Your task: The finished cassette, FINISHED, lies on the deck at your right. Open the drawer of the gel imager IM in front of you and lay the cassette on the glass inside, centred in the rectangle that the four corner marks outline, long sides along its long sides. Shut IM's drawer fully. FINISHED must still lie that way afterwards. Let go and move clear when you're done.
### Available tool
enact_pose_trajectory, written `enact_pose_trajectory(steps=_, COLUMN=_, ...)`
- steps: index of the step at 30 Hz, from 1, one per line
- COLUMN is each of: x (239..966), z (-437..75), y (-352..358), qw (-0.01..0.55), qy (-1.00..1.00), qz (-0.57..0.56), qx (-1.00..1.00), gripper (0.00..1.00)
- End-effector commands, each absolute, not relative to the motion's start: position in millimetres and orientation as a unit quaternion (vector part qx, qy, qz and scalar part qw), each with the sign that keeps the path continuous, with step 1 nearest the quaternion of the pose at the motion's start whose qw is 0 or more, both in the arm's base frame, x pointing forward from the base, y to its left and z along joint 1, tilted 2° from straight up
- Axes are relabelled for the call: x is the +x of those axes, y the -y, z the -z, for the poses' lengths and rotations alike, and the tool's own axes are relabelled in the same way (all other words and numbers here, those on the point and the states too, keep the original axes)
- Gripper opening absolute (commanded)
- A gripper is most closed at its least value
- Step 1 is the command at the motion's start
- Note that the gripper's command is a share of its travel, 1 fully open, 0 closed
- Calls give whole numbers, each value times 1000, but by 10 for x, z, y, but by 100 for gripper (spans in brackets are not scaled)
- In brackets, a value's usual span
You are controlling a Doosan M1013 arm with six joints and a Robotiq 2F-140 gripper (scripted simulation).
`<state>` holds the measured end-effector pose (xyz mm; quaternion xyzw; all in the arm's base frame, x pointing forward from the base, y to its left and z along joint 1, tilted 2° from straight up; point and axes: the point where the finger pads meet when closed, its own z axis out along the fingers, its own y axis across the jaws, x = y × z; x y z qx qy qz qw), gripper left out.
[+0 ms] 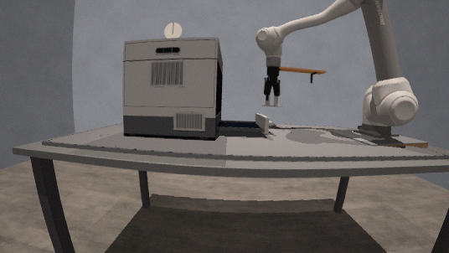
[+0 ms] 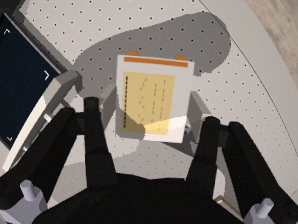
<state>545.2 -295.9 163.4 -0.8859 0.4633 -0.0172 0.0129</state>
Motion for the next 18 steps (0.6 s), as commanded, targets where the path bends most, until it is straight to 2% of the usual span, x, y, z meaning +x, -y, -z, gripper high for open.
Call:
enact_pose_trajectory(steps=1, x=5480, z=-1637, y=2917, qw=13, qy=-478, qz=17, qx=-878, gripper=10)
enact_pose_trajectory(steps=18, x=5893, z=-1659, y=2291, qw=17, qy=-680, qz=13, qx=-733, gripper=10)
